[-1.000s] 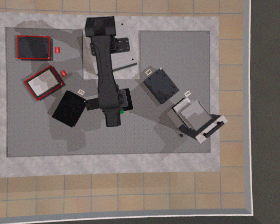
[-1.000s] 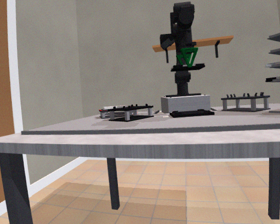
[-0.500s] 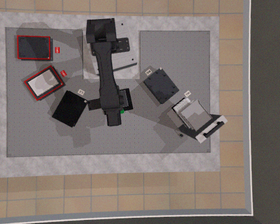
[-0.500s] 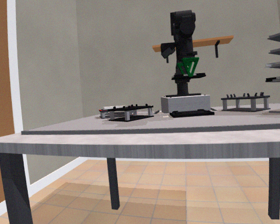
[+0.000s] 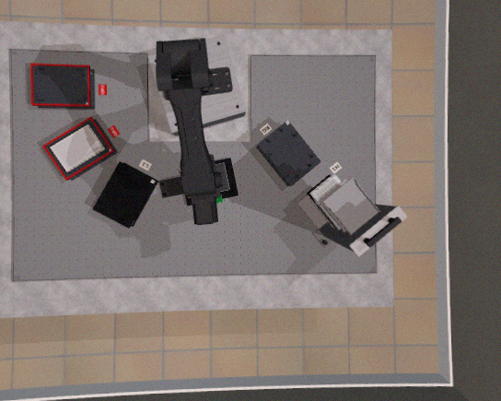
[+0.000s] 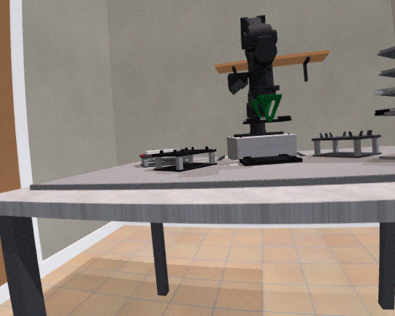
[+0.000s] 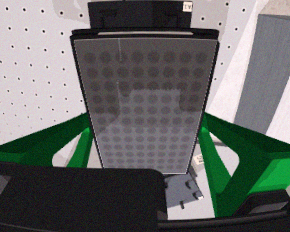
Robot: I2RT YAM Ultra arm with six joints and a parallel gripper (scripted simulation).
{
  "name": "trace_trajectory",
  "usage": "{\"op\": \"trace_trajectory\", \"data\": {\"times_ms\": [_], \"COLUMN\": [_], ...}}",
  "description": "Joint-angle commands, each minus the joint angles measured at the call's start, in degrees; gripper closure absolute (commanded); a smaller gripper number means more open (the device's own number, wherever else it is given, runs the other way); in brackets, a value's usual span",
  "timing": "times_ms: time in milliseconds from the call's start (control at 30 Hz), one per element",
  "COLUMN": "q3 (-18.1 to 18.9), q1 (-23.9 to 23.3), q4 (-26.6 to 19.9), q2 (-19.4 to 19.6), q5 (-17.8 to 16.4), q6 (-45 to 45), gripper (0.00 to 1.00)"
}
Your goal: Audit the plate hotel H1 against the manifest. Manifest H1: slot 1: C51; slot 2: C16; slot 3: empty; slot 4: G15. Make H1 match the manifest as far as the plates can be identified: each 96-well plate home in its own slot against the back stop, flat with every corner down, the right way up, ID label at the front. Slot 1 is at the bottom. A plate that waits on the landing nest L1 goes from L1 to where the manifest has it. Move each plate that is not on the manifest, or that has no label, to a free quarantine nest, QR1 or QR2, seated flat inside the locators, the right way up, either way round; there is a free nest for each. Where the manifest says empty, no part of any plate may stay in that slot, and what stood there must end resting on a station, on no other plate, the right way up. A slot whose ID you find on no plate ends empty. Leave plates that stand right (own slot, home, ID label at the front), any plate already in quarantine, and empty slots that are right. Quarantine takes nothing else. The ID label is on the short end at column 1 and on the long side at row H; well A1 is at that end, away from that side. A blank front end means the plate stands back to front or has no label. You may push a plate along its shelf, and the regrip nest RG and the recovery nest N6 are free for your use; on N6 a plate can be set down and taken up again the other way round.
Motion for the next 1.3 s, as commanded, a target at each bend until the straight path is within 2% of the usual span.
{"op": "trace_trajectory", "data": {"times_ms": [0, 500, 1267], "q3": [-0.07, -5.01, -5.82], "q1": [0.07, 0.16, 0.15], "q4": [2.47, 10.82, 10.97], "q2": [-0.12, 3.29, 2.63], "q5": [0.07, 0.07, 0.07], "q6": [0.13, 0.22, 0.21], "gripper": [0.14, 0.14, 0.14]}}
